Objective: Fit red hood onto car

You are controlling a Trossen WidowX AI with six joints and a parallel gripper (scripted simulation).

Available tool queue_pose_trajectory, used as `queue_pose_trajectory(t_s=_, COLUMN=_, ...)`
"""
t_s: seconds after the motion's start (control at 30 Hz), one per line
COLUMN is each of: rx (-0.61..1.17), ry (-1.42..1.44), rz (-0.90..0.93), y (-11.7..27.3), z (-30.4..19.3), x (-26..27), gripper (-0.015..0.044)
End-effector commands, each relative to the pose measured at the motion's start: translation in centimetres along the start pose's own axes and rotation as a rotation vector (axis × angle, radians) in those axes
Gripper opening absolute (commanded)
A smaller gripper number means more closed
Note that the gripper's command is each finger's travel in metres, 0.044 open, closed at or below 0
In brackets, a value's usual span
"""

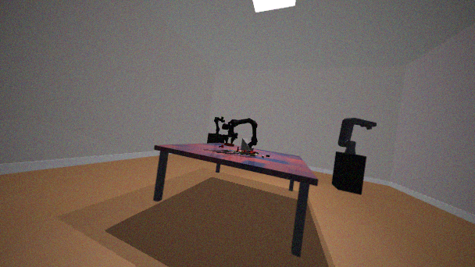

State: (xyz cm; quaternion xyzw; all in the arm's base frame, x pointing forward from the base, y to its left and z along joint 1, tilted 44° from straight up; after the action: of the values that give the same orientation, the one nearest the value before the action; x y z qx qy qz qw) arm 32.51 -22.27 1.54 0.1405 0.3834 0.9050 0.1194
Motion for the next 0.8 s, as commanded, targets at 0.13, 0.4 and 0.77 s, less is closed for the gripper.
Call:
queue_pose_trajectory(t_s=0.13, rx=0.007, ry=0.006, rz=-0.002, y=2.2, z=0.0, x=-0.1, gripper=0.0)
queue_pose_trajectory(t_s=0.4, rx=0.001, ry=-0.016, rz=-0.002, y=2.5, z=0.0, x=0.0, gripper=0.0)
queue_pose_trajectory(t_s=0.77, rx=0.001, ry=-0.277, rz=-0.002, y=2.5, z=0.0, x=0.0, gripper=0.0)
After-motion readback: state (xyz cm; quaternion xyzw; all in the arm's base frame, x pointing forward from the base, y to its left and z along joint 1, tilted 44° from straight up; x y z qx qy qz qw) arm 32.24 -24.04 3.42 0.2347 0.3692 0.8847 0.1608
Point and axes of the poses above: the point midway between the two fingers, 35 mm back from their tips, its own y axis back along the fingers, its own x axis across the jaws, z = x × y, the point moved 9 cm from there along y, back along the fingers, and after that the axes turned 3 degrees about y, right-handed, at the moved point
